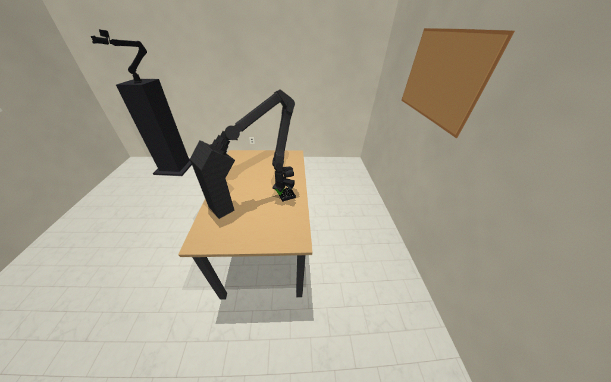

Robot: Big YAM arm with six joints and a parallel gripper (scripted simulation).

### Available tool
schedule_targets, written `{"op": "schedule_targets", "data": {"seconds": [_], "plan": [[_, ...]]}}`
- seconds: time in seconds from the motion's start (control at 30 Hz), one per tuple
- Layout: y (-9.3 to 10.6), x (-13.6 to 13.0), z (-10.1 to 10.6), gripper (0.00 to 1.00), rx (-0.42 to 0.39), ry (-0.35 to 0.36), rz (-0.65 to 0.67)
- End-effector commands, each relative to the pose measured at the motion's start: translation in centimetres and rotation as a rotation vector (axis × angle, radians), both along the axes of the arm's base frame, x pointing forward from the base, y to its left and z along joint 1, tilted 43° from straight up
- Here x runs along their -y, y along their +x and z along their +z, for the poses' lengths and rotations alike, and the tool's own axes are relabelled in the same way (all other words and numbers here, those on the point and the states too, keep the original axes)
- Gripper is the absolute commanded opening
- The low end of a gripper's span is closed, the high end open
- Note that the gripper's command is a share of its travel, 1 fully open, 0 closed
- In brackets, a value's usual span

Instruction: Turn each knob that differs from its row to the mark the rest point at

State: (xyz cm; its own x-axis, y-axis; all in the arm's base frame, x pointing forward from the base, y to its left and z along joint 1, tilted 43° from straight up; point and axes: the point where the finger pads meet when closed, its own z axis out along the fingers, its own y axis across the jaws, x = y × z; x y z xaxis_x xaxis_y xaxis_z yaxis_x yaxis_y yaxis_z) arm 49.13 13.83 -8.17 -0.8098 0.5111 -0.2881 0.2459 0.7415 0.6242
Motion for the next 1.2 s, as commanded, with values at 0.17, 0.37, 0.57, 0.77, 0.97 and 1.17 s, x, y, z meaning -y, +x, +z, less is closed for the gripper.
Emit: {"op": "schedule_targets", "data": {"seconds": [0.17,0.37,0.57,0.77,0.97,1.17], "plan": [[0.69,0.58,-0.15,0.07,-0.093,0.125,-0.200],[0.68,0.59,-0.16,0.07,-0.159,0.207,-0.310],[0.67,0.58,-0.17,0.07,-0.199,0.258,-0.377],[0.62,0.59,-0.22,0.07,-0.254,0.324,-0.467],[0.61,0.59,-0.23,0.07,-0.298,0.379,-0.541],[0.60,0.60,-0.24,0.07,-0.322,0.408,-0.581]]}}
